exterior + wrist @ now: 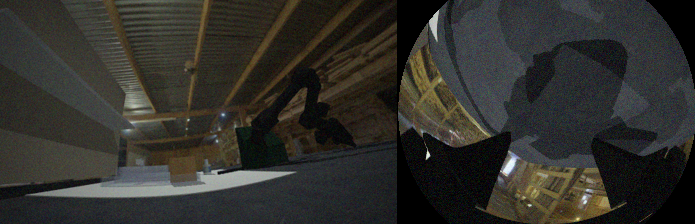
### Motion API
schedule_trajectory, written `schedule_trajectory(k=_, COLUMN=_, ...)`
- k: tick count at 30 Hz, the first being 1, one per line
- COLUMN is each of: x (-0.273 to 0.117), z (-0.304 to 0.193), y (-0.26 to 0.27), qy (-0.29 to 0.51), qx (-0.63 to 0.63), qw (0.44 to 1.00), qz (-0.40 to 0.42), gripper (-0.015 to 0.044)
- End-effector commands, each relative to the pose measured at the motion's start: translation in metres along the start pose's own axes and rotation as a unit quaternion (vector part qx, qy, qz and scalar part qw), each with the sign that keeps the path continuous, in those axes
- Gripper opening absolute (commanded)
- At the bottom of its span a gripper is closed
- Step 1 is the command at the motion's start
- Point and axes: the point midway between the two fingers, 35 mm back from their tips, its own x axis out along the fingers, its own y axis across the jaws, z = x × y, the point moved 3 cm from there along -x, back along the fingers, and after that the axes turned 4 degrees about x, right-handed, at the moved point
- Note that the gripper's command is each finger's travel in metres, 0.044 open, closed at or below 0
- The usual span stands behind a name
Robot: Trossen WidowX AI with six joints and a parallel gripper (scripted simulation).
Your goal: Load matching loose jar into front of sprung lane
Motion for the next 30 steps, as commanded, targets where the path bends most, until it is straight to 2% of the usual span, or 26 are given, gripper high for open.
schedule_trajectory(k=1, x=0.0, z=0.0, y=0.0, qy=0.0, qx=-0.001, qw=1.0, qz=0.0, gripper=0.0426)
schedule_trajectory(k=7, x=0.008, z=-0.015, y=0.0, qy=-0.002, qx=-0.03, qw=1.0, qz=0.005, gripper=0.044)
schedule_trajectory(k=18, x=0.049, z=-0.068, y=0.022, qy=0.008, qx=-0.051, qw=0.999, qz=0.004, gripper=0.044)
schedule_trajectory(k=30, x=0.149, z=-0.132, y=0.107, qy=0.031, qx=-0.08, qw=0.995, qz=0.044, gripper=0.044)
